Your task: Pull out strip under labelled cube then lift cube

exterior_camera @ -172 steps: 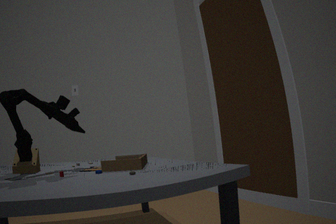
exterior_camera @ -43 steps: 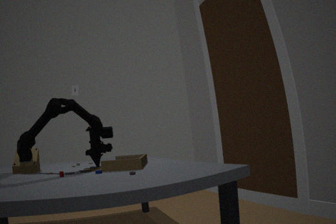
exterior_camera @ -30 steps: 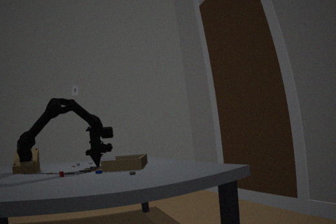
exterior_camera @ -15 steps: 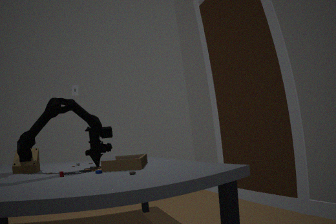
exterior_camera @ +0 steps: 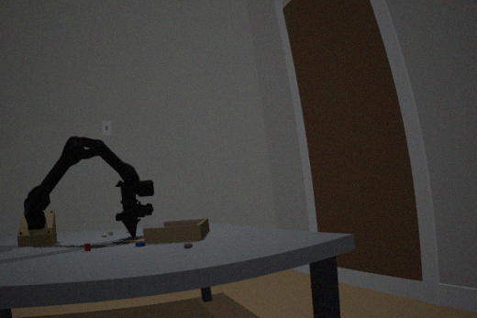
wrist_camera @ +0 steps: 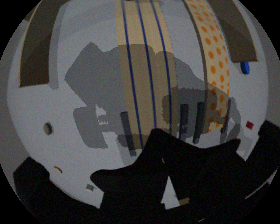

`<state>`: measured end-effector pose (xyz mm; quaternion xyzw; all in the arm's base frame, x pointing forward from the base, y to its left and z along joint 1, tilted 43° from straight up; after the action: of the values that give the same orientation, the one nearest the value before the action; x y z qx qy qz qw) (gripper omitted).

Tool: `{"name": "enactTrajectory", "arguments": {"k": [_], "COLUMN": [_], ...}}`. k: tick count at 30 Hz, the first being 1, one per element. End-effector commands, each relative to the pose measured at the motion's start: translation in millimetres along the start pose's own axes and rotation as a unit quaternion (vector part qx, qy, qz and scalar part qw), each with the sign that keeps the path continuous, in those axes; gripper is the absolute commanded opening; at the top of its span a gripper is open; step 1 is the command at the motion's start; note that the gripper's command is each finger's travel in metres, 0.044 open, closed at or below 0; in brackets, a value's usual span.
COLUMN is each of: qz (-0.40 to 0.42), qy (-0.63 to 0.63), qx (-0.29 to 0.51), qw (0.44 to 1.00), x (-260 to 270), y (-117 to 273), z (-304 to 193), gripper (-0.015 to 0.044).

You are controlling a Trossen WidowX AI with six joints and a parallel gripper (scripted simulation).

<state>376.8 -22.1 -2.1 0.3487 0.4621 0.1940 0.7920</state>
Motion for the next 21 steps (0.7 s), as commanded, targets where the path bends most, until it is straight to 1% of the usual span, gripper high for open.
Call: {"name": "enactTrajectory", "arguments": {"k": [1, 21], "qz": [-0.003, -0.003], "qy": [0.001, 0.002], "qx": [0.010, 0.010], "qw": [1.000, 1.000], "x": [-2.6, -4.6], "y": [-4.6, -4.5], "z": [-11.8, -41.7], "gripper": [0.0000, 0.0000]}}
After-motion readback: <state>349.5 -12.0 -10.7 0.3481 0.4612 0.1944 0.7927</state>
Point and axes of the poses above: the point midway between the two fingers, 35 mm back from their tips, its own y axis back along the fingers, its own x axis across the jaws, z = x × y, the point moved 4 cm from there along y, back along the fingers, and after that the axes turned 4 degrees about -y, right-handed, at the moved point
